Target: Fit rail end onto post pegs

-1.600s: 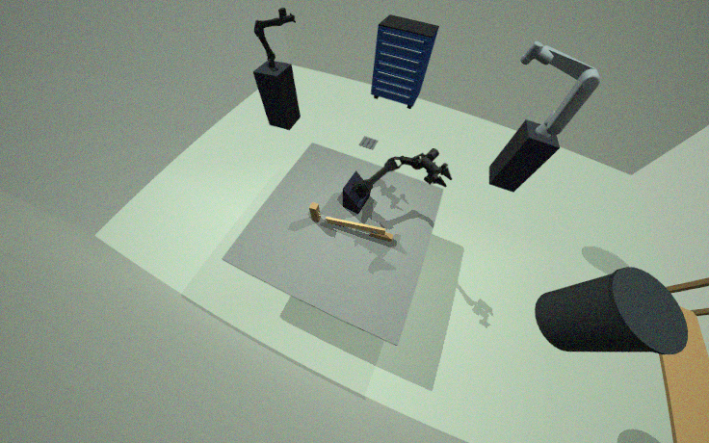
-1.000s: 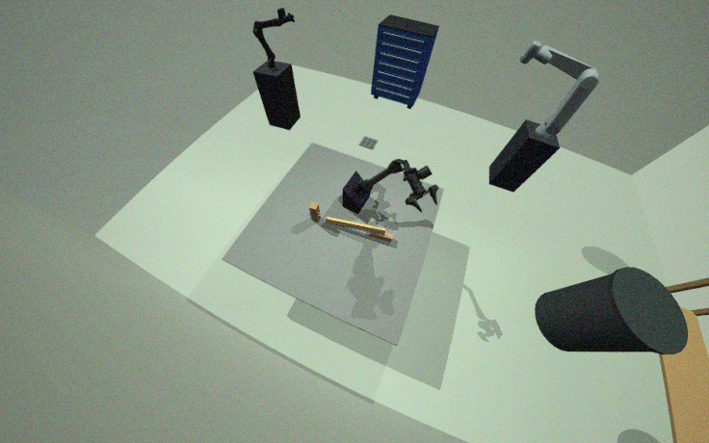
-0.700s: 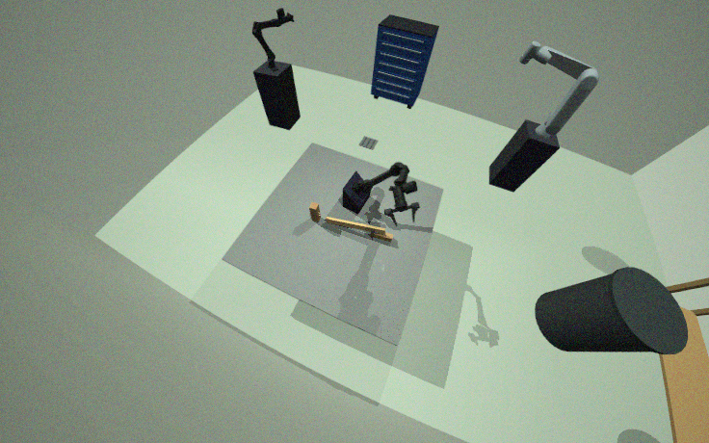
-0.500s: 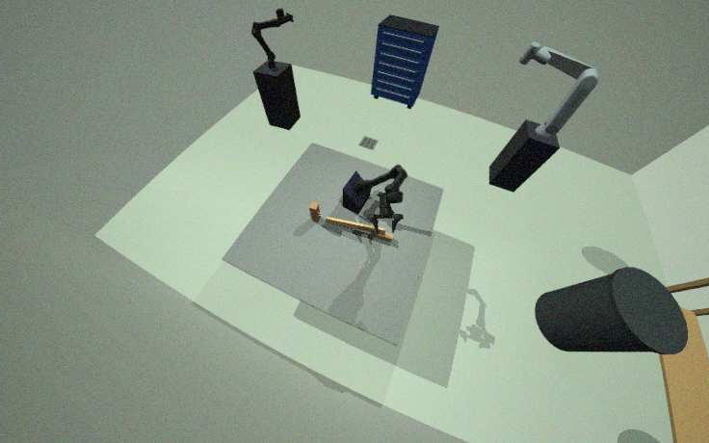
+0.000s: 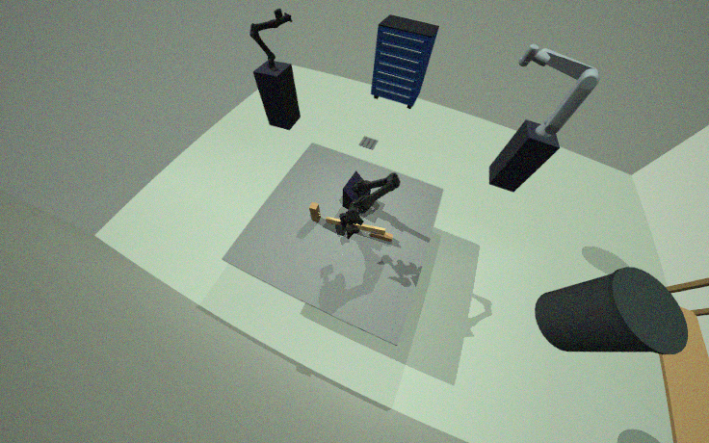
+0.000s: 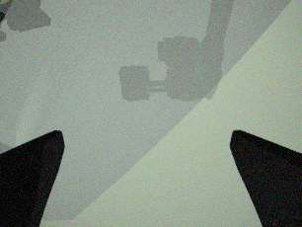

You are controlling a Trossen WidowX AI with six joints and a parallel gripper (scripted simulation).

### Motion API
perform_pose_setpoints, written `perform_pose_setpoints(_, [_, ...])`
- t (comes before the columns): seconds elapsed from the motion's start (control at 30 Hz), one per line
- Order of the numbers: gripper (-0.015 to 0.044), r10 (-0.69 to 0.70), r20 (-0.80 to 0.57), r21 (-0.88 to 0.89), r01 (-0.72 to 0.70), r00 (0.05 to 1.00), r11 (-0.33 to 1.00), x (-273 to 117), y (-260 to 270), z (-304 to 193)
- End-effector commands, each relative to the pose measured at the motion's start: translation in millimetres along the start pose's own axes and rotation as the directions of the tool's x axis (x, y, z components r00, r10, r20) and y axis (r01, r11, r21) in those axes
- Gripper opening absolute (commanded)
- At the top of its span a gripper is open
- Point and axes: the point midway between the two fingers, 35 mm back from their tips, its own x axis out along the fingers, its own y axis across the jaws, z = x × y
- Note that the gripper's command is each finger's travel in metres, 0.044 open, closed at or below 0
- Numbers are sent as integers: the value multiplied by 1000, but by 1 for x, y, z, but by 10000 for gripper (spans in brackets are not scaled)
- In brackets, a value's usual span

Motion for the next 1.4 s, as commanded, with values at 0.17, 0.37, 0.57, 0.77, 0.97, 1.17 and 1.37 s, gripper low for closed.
perform_pose_setpoints(0.17, [440, 320, 194, 302, -366, 927, 880, 39, 149, -3])
perform_pose_setpoints(0.37, [440, 431, 377, 424, -566, 820, 707, 39, 229, 24])
perform_pose_setpoints(0.57, [440, 433, 383, 426, -572, 816, 701, 38, 232, 28])
perform_pose_setpoints(0.77, [440, 434, 382, 426, -572, 816, 701, 45, 235, 30])
perform_pose_setpoints(0.97, [440, 434, 381, 427, -572, 816, 701, 54, 240, 33])
perform_pose_setpoints(1.17, [440, 435, 381, 427, -572, 816, 700, 62, 244, 37])
perform_pose_setpoints(1.37, [440, 434, 381, 427, -572, 816, 700, 70, 248, 41])
